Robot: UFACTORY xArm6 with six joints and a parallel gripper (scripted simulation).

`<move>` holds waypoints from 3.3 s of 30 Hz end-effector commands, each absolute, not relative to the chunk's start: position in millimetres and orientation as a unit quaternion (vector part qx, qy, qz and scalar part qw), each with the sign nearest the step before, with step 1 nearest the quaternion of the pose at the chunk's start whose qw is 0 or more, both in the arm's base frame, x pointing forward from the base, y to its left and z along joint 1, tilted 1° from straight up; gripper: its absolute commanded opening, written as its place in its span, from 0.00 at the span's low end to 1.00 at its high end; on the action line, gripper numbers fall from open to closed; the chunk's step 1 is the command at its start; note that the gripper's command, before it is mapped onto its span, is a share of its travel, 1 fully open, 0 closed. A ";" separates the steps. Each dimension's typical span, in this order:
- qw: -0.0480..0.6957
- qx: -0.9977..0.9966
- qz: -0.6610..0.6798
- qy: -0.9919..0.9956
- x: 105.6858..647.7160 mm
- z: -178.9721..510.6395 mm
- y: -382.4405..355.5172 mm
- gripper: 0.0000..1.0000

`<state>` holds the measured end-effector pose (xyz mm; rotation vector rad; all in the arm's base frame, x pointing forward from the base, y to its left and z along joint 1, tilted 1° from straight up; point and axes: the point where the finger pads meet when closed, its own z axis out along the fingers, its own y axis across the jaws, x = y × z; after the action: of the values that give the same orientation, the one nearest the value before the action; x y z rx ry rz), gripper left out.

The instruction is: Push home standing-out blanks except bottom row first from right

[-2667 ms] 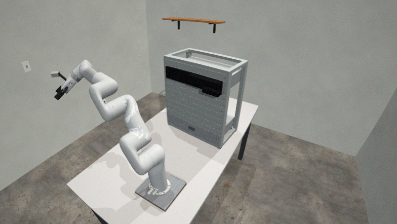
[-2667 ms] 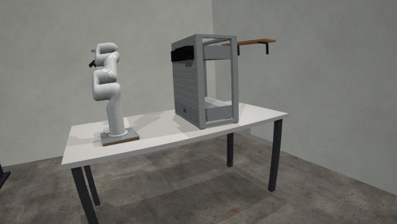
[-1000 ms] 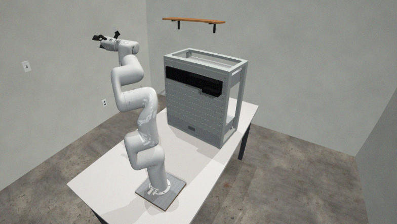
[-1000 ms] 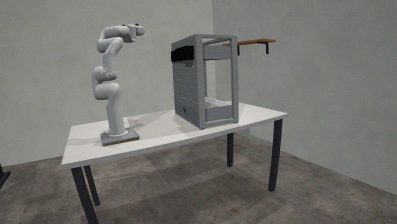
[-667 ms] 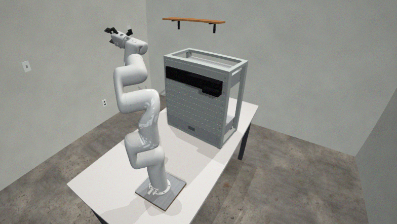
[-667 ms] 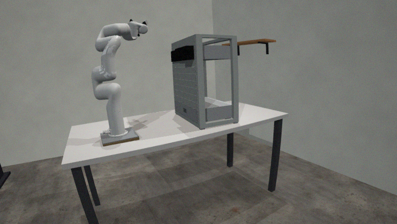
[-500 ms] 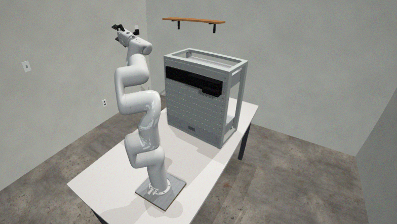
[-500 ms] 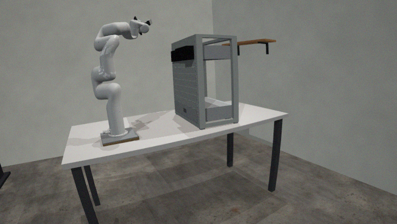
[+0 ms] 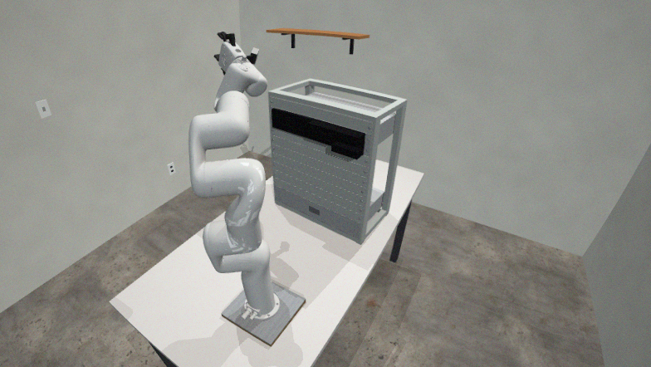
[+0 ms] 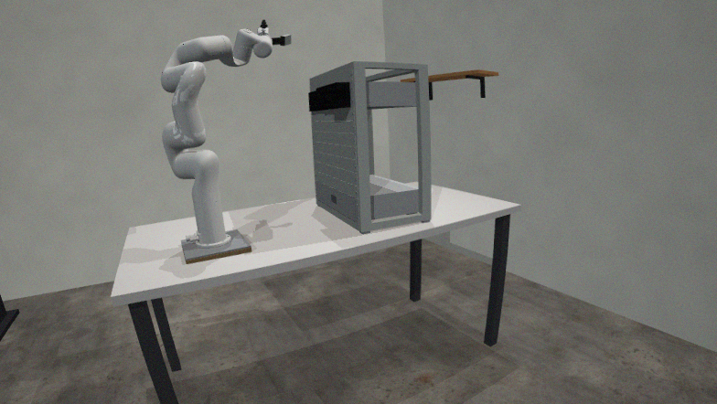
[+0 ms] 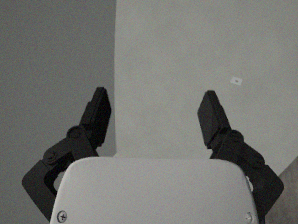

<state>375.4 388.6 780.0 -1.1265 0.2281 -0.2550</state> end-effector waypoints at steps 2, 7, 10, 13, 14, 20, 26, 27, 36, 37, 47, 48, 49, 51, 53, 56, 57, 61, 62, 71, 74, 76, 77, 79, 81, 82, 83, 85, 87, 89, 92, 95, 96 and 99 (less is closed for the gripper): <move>0.841 -0.499 -0.102 0.180 388.5 782.6 344.2 1.00; 0.848 -0.465 -0.082 0.242 398.1 780.9 306.4 1.00; 0.851 -0.437 -0.067 0.284 403.0 778.1 280.0 1.00; 0.853 -0.408 -0.052 0.322 406.3 774.1 254.9 1.00; 0.853 -0.397 -0.047 0.334 407.1 772.5 246.6 1.00; 0.854 -0.354 -0.024 0.381 408.7 764.9 214.1 1.00; 0.850 -0.280 0.012 0.446 406.7 749.2 166.4 1.00; 0.849 -0.268 0.018 0.456 405.9 746.2 158.9 1.00; 0.835 -0.163 0.070 0.521 395.1 719.1 105.2 1.00; 0.835 -0.163 0.070 0.521 395.1 719.1 105.2 1.00; 0.808 -0.031 0.134 0.572 374.5 680.3 53.5 1.00; 0.805 -0.018 0.141 0.576 372.2 676.2 49.2 1.00; 0.802 -0.005 0.147 0.579 369.8 672.2 45.1 1.00; 0.795 0.020 0.160 0.585 365.1 664.0 37.5 1.00; 0.792 0.033 0.166 0.587 362.7 660.0 33.9 1.00; 0.785 0.058 0.178 0.591 357.9 651.8 27.1 1.00; 0.781 0.070 0.184 0.593 355.4 647.8 24.0 1.00; 0.766 0.117 0.209 0.597 345.8 631.7 12.8 1.00; 0.762 0.128 0.214 0.598 343.4 627.7 10.4 1.00; 0.733 0.204 0.254 0.597 327.4 600.8 -3.3 1.00; 0.721 0.233 0.270 0.594 320.9 589.8 -7.5 1.00; 0.712 0.252 0.281 0.592 316.8 582.7 -9.9 1.00; 0.708 0.262 0.286 0.590 314.7 579.2 -10.9 1.00; 0.700 0.279 0.296 0.587 310.8 572.4 -12.7 1.00; 0.692 0.296 0.305 0.584 307.1 565.8 -14.2 1.00; 0.687 0.305 0.310 0.582 305.3 562.6 -14.9 1.00; 0.683 0.313 0.315 0.580 303.5 559.4 -15.5 1.00; 0.675 0.328 0.324 0.576 300.1 553.3 -16.4 1.00; 0.671 0.336 0.328 0.574 298.4 550.3 -16.8 1.00; 0.667 0.343 0.332 0.572 296.8 547.3 -17.2 1.00; 0.655 0.364 0.345 0.565 292.2 538.8 -18.0 1.00; 0.644 0.384 0.357 0.558 288.0 530.8 -18.3 1.00; 0.640 0.390 0.360 0.555 286.7 528.3 -18.4 1.00; 0.629 0.408 0.371 0.548 283.0 521.0 -18.3 1.00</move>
<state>288.5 -18.0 529.0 0.8781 1.2732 0.8166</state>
